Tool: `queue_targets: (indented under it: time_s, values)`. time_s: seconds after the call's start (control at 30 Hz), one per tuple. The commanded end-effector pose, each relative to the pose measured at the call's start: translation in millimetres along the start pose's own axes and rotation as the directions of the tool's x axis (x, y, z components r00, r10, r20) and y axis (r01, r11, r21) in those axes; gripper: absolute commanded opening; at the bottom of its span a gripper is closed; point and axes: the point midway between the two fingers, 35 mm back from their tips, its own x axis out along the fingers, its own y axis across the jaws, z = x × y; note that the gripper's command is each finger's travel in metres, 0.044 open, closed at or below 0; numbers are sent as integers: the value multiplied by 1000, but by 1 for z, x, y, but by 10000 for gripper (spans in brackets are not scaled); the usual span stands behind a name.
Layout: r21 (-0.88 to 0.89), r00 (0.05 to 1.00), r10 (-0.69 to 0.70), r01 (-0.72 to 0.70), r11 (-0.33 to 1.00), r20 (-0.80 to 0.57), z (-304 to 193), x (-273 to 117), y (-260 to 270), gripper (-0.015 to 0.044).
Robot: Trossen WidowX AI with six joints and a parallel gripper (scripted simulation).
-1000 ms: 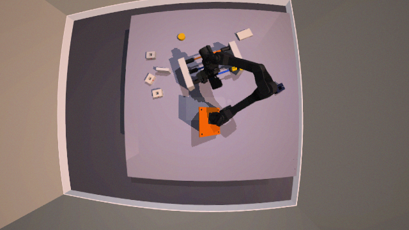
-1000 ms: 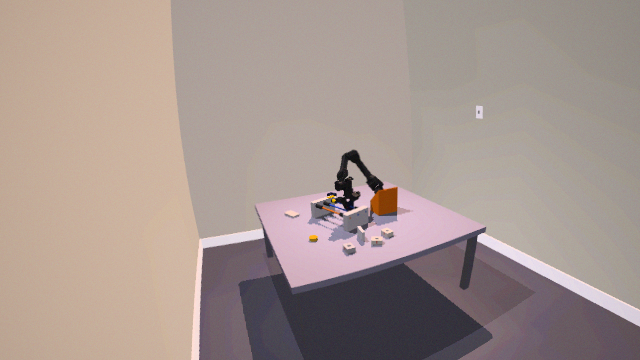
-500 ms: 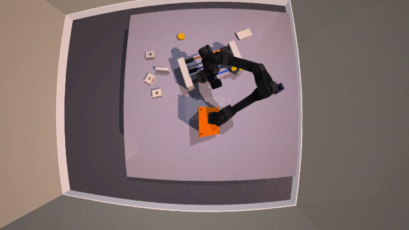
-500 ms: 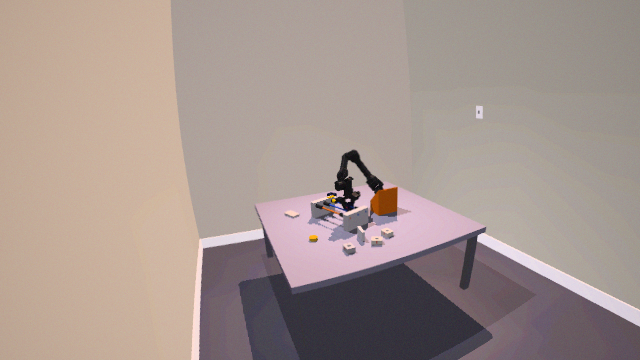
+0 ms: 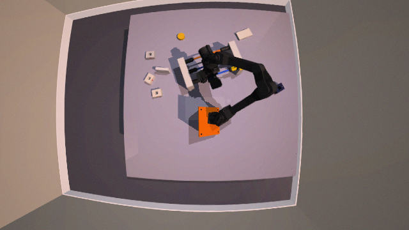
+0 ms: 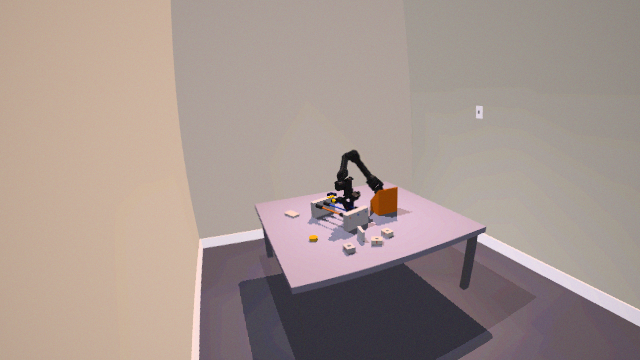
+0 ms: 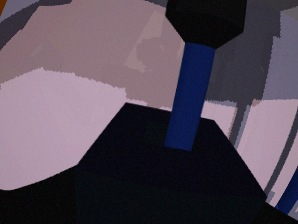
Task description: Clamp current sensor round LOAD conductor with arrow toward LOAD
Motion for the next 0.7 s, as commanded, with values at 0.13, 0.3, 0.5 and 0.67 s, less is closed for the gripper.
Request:
queue_targets:
  time_s: [0.13,0.3,0.5,0.67]
  values:
    - [0,1000,0,0,1000,0,0,0,0,81]
    - [1,1000,0,0,1000,0,0,-1,0,8]
    - [-3,1000,1,-1,1000,-1,0,-1,1,0]
    - [-3,1000,1,-1,1000,-1,0,-1,1,0]
